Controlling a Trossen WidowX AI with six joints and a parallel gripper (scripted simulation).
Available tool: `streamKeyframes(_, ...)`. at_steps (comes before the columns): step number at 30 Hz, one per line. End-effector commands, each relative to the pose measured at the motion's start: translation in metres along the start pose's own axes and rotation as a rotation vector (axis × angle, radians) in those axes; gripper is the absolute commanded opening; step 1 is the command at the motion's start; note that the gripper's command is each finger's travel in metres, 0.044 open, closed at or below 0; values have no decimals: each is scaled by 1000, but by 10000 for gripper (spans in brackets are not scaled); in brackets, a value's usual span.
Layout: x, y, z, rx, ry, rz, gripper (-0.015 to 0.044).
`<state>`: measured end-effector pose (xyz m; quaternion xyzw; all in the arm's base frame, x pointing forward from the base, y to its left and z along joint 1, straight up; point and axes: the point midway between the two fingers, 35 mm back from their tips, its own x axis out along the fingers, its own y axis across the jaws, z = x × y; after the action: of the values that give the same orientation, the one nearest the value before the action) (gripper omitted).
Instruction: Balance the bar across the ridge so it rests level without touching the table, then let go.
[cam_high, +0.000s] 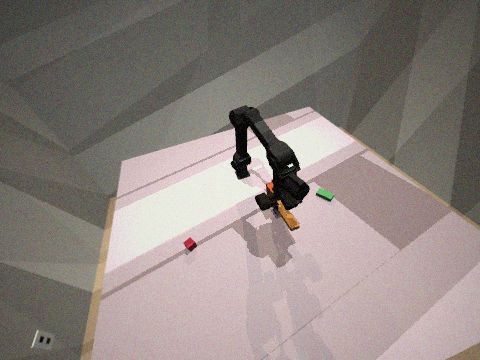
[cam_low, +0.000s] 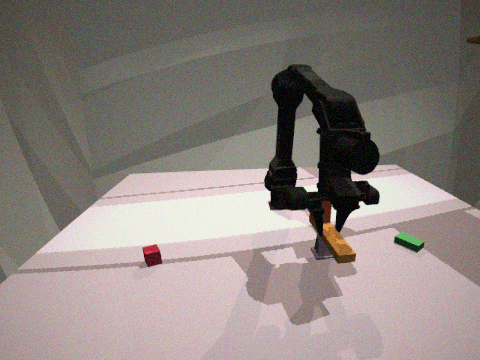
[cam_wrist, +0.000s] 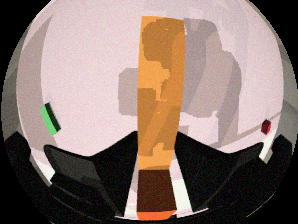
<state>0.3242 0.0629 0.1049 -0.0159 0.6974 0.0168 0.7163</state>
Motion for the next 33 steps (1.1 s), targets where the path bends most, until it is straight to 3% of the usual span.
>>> streamKeyframes(1,1,1,0,1,1,3,0)
streamKeyframes(33,3,1,0,1,1,3,0)
